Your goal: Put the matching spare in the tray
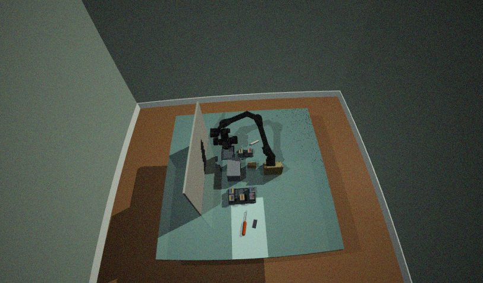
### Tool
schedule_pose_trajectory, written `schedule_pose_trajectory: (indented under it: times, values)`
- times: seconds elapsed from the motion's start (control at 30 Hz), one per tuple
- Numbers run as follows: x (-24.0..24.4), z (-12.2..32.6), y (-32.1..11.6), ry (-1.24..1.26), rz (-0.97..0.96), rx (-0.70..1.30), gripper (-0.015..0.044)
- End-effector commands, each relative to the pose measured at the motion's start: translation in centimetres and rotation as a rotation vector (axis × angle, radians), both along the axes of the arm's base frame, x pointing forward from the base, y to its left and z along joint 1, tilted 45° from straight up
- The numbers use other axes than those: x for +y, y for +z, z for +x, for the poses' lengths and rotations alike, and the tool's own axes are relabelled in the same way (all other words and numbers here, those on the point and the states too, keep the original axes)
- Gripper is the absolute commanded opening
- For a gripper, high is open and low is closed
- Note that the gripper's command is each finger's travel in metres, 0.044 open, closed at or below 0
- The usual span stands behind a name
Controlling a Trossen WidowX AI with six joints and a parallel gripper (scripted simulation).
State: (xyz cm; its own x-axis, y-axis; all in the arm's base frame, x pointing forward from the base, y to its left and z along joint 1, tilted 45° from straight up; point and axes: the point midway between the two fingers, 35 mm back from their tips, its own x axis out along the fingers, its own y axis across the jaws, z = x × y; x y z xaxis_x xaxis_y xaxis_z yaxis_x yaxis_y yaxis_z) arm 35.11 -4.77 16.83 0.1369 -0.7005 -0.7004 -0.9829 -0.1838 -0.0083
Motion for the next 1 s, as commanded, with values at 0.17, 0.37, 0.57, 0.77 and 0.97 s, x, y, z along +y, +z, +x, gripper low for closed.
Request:
schedule_pose_trajectory:
  times: [0.17,0.37,0.57,0.77,0.97]
  values:
    - [-0.4,0.0,-0.5,0.005,0.004,0.002,0.0]
    - [-0.8,0.1,-0.9,0.004,0.005,0.002,0.0]
    - [-1.1,0.1,-1.2,0.003,0.006,0.002,0.0]
    - [-1.5,0.2,-1.6,0.002,0.006,0.003,0.0]
    - [-1.9,0.2,-1.9,0.001,0.007,0.003,0.0]
